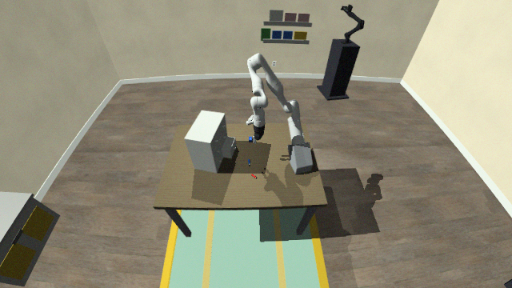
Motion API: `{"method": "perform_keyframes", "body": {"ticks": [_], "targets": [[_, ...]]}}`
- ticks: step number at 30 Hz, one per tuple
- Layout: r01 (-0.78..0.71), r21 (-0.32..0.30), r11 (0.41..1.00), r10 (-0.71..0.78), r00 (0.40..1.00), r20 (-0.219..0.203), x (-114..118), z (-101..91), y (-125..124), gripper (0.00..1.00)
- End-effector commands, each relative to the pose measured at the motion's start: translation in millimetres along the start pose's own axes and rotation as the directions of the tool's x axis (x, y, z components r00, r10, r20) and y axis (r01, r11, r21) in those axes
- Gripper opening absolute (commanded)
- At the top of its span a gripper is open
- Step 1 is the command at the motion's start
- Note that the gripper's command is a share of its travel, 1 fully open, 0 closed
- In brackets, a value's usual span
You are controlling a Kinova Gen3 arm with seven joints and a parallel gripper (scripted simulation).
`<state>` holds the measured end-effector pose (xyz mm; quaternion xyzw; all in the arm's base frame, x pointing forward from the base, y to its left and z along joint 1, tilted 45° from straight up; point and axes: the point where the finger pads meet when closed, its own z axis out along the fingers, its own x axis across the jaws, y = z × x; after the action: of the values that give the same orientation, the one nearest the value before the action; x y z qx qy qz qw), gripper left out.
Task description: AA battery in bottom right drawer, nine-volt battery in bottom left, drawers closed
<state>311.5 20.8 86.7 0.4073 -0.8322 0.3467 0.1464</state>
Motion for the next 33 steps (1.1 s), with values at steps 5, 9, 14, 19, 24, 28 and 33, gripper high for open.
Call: {"method": "perform_keyframes", "body": {"ticks": [5,9,14,19,24,28,33], "targets": [[-0.196,-0.007,0.981,0.196,0.981,-0.009,-15.8,22.8,-1.9,0.67],[-0.348,-0.007,0.937,0.348,0.937,-0.01,-26.6,39.8,-5.5,0.67],[-0.524,-0.002,0.852,0.524,0.852,-0.01,-39.1,62.1,-10.7,0.67],[-0.613,0.002,0.79,0.613,0.79,-0.007,-45.7,74.9,-14.1,0.67],[-0.726,0.009,0.688,0.726,0.688,0.0,-54.4,93.5,-19.3,0.67],[-0.783,0.013,0.621,0.783,0.621,0.007,-59.3,104.6,-22.7,0.67],[-0.811,0.015,0.585,0.811,0.585,0.011,-61.7,110.3,-24.6,0.67]]}}
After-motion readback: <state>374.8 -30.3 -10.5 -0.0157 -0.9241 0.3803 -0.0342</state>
